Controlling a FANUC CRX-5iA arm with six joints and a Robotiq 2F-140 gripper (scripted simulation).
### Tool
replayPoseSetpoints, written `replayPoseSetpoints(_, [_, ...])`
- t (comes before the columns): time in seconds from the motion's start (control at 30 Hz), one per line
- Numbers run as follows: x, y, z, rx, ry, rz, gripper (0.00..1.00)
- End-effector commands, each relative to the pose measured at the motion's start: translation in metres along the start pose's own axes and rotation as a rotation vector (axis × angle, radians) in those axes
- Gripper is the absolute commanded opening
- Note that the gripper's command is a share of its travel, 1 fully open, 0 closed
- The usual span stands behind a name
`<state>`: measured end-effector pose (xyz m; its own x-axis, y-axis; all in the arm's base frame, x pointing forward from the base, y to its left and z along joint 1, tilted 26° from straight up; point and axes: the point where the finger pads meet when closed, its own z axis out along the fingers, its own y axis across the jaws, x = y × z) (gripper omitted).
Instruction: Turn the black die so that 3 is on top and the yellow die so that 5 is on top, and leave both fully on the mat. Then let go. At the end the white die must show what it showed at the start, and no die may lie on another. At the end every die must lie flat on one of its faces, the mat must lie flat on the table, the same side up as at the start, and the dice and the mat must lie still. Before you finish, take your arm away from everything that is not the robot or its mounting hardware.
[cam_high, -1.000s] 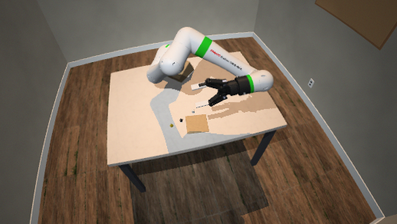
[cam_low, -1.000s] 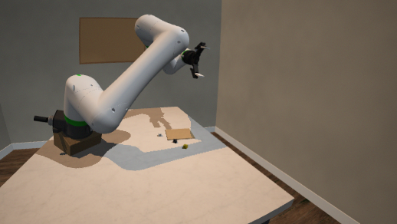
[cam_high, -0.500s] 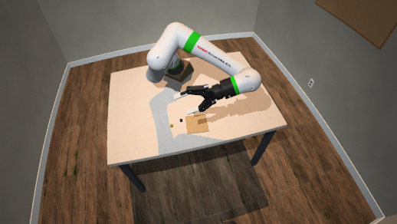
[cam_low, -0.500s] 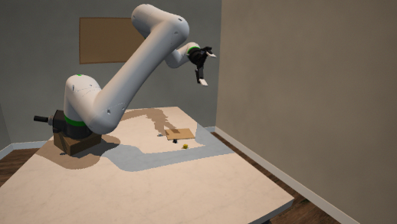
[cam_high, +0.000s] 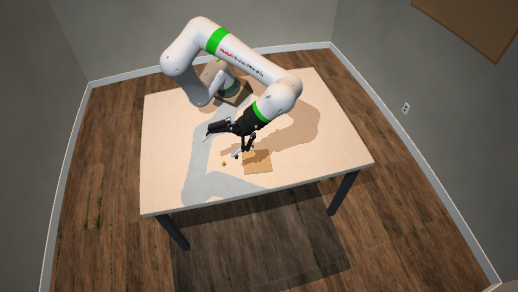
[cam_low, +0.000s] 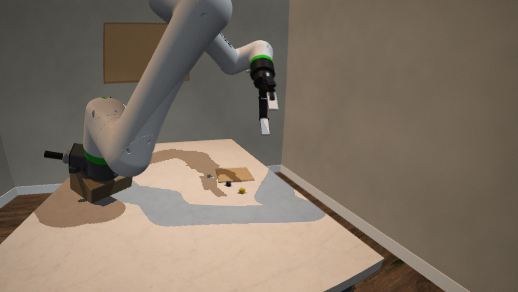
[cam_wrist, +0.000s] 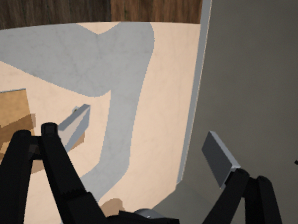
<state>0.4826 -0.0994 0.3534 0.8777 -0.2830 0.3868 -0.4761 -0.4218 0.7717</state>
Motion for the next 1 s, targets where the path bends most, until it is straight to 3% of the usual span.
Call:
replayPoseSetpoints(0.0, [-0.016, -0.005, 0.03, 0.153, -0.019, 0.079, 1.0])
replayPoseSetpoints(0.1, [-0.027, -0.011, 0.043, 0.242, -0.044, 0.135, 1.0])
replayPoseSetpoints(0.17, [-0.027, -0.011, 0.043, 0.242, -0.044, 0.135, 1.0])
replayPoseSetpoints(0.23, [-0.042, -0.02, 0.055, 0.348, -0.077, 0.207, 1.0])
replayPoseSetpoints(0.3, [-0.046, -0.022, 0.058, 0.375, -0.086, 0.226, 1.0])
replayPoseSetpoints(0.33, [-0.052, -0.026, 0.062, 0.424, -0.102, 0.263, 1.0])
replayPoseSetpoints(0.67, [-0.086, -0.05, 0.07, 0.684, -0.196, 0.472, 1.0])
replayPoseSetpoints(0.97, [-0.089, -0.052, 0.07, 0.716, -0.208, 0.5, 1.0])
